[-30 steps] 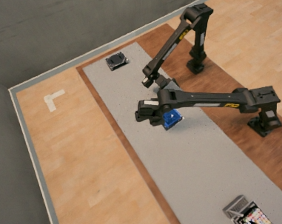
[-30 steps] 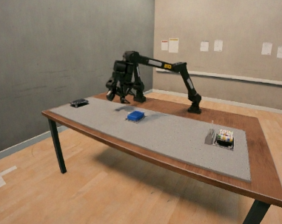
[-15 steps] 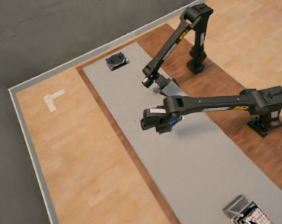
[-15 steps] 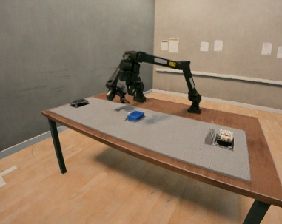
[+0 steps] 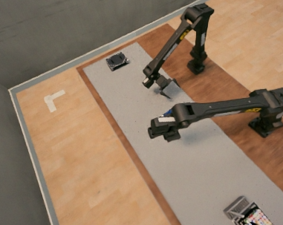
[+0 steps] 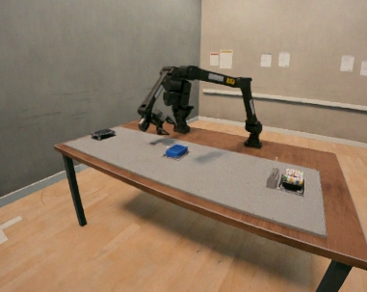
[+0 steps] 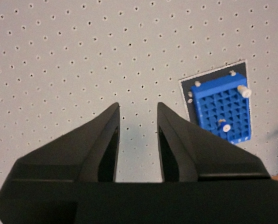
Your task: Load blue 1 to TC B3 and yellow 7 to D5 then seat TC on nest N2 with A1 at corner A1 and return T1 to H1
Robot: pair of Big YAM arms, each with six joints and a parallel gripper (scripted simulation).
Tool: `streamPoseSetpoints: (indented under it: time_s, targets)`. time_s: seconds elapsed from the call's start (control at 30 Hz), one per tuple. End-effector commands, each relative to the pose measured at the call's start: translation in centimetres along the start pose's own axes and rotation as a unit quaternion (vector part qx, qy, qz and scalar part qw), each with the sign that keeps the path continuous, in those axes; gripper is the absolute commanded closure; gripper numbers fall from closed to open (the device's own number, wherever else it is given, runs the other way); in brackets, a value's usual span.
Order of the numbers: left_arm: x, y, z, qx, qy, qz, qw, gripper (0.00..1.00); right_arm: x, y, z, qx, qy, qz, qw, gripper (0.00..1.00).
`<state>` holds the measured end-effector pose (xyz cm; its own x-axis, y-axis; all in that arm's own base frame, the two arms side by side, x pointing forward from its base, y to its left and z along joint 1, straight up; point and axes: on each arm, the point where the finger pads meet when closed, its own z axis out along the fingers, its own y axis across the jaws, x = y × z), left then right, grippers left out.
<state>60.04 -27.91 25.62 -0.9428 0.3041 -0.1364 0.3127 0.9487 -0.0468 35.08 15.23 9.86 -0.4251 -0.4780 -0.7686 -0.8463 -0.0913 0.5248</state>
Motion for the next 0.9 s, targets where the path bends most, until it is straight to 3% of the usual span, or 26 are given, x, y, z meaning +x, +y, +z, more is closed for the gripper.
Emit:
streamPoseSetpoints:
  time_s: [0.0, 0.17, 0.2, 0.27, 0.73, 0.77, 0.8, 0.87]
  targets:
    - [0.2, 2.2, -2.0, 0.002, -0.021, -0.001, 1.000, 0.76, -0.7, -0.3, -0.4, 0.005, 0.001, -0.010, 1.000, 0.00]
    - [0.6, 3.0, -2.2, 0.001, -0.021, -0.001, 1.000, 0.76, -0.7, -0.3, -0.4, 0.005, 0.001, -0.010, 1.000, 0.00]
    - [1.3, 3.6, 0.7, -0.009, 0.021, -0.025, 0.999, 0.76, -0.7, -0.3, -0.4, 0.005, 0.001, -0.010, 1.000, 0.00]
    - [1.5, 4.1, -2.5, -0.005, -0.010, -0.015, 1.000, 0.76, -0.7, -0.3, -0.4, 0.005, 0.001, -0.010, 1.000, 0.00]
    - [3.8, 7.9, -3.5, -0.010, -0.010, -0.025, 1.000, 0.76, -0.7, -0.3, -0.4, 0.005, 0.001, -0.010, 1.000, 0.00]
    - [3.8, 8.4, -1.0, -0.010, 0.011, -0.026, 1.000, 0.76, -0.7, -0.3, -0.4, 0.005, 0.001, -0.010, 1.000, 0.00]
    - [4.2, 8.6, -3.2, -0.010, -0.006, -0.025, 1.000, 0.76, -0.7, -0.3, -0.4, 0.005, 0.001, -0.010, 1.000, 0.00]
    - [4.7, 9.2, -3.8, -0.010, -0.010, -0.025, 1.000, 0.76, -0.7, -0.3, -0.4, 0.005, 0.001, -0.010, 1.000, 0.00]
